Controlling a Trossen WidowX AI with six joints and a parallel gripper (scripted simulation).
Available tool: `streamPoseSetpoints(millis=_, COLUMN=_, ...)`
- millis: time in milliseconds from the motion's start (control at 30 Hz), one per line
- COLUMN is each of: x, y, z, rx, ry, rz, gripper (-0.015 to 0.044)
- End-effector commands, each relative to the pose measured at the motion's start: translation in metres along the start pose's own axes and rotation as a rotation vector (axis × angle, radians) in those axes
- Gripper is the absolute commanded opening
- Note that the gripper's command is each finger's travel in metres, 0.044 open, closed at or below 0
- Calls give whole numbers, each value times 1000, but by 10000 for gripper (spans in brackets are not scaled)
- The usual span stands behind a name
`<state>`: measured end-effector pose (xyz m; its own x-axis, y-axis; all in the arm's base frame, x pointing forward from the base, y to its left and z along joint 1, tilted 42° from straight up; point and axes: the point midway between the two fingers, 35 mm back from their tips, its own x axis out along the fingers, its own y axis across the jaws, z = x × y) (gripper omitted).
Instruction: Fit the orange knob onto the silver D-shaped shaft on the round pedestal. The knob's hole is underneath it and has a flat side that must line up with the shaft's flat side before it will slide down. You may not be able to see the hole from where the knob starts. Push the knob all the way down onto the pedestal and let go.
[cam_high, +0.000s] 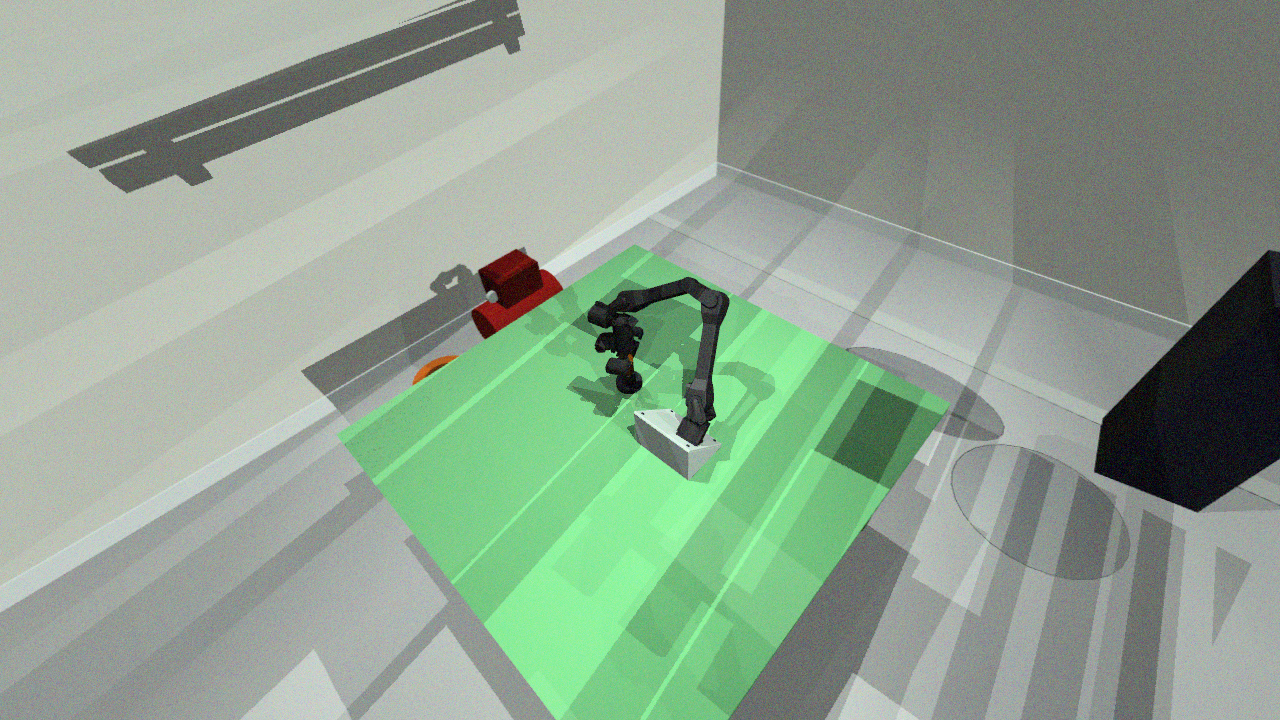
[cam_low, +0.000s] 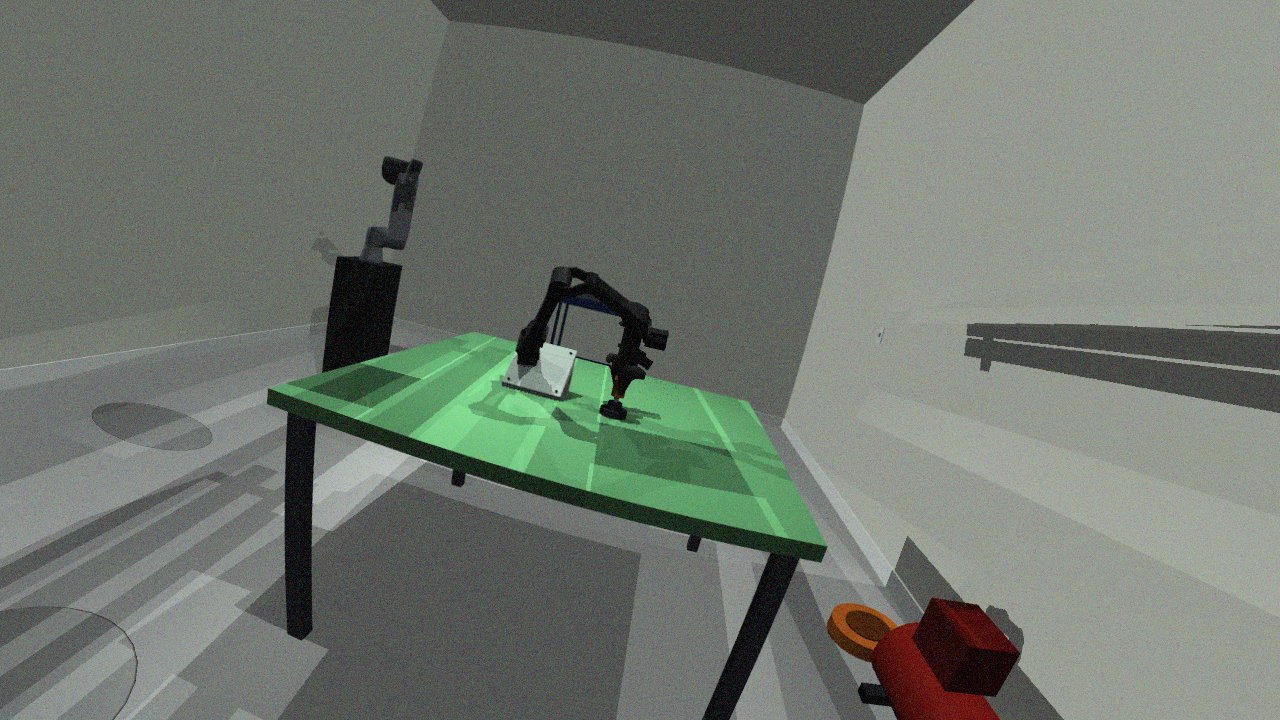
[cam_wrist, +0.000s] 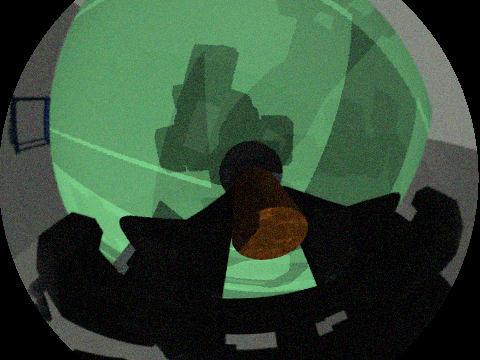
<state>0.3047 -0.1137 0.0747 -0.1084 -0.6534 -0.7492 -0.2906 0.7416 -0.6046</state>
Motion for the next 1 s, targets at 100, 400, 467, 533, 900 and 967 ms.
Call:
streamPoseSetpoints(millis=100, x=1, y=1, z=-2, rx=6, ry=1, rz=-1, gripper=0)
streamPoseSetpoints(millis=400, x=2, y=0, z=-1, rx=6, ry=1, rz=-1, gripper=0)
streamPoseSetpoints(millis=467, x=2, y=0, z=-1, rx=6, ry=1, rz=-1, gripper=0)
streamPoseSetpoints(millis=533, x=2, y=0, z=0, rx=6, ry=1, rz=-1, gripper=0)
streamPoseSetpoints(millis=900, x=-3, y=-1, z=0, rx=6, ry=1, rz=-1, gripper=0)
streamPoseSetpoints(millis=967, x=-3, y=-1, z=0, rx=31, ry=1, rz=-1, gripper=0)
